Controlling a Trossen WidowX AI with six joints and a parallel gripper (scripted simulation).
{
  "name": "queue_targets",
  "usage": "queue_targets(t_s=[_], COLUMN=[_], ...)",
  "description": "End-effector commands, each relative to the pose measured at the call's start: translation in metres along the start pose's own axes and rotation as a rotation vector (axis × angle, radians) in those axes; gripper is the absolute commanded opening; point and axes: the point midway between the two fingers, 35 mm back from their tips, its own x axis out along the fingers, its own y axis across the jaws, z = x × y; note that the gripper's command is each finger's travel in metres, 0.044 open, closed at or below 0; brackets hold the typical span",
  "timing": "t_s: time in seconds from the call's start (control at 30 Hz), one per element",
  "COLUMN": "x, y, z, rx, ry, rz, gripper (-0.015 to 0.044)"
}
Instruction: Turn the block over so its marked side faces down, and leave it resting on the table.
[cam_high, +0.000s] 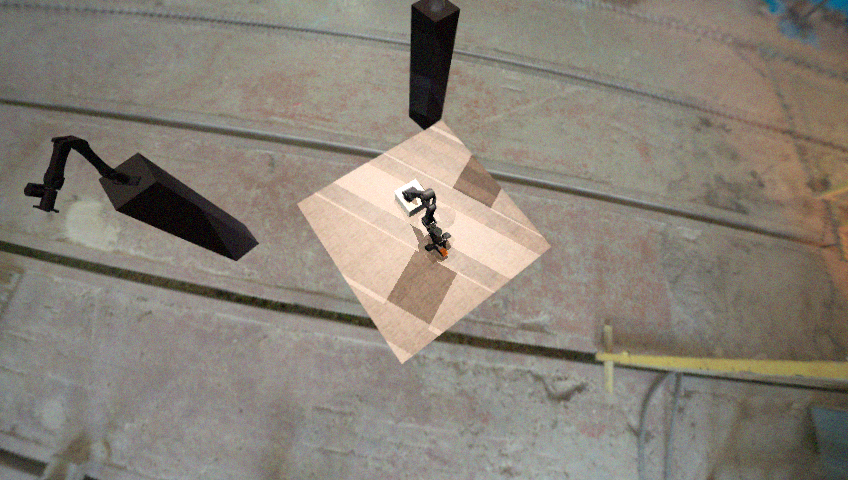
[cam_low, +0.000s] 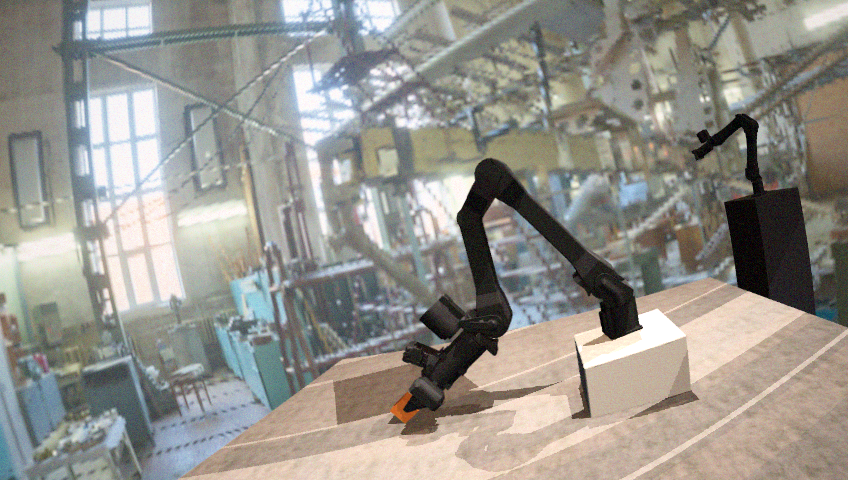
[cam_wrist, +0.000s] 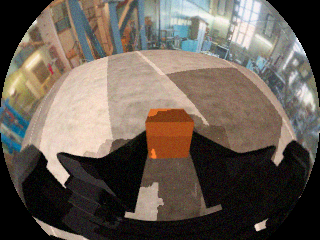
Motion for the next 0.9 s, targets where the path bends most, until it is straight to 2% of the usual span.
queue_targets(t_s=[0.0, 0.33, 0.77, 0.87], x=[-0.0045, -0.0118, -0.0119, -0.0119], y=[0.0008, 0.0012, 0.0012, 0.0012], z=[-0.0054, -0.0039, -0.0037, -0.0037], rx=[0.005, 0.006, 0.006, 0.006], ry=[-0.046, -0.122, -0.124, -0.124], rz=[0.004, 0.004, 0.004, 0.004], gripper=[0.0, 0.0, 0.0, 0.0079])
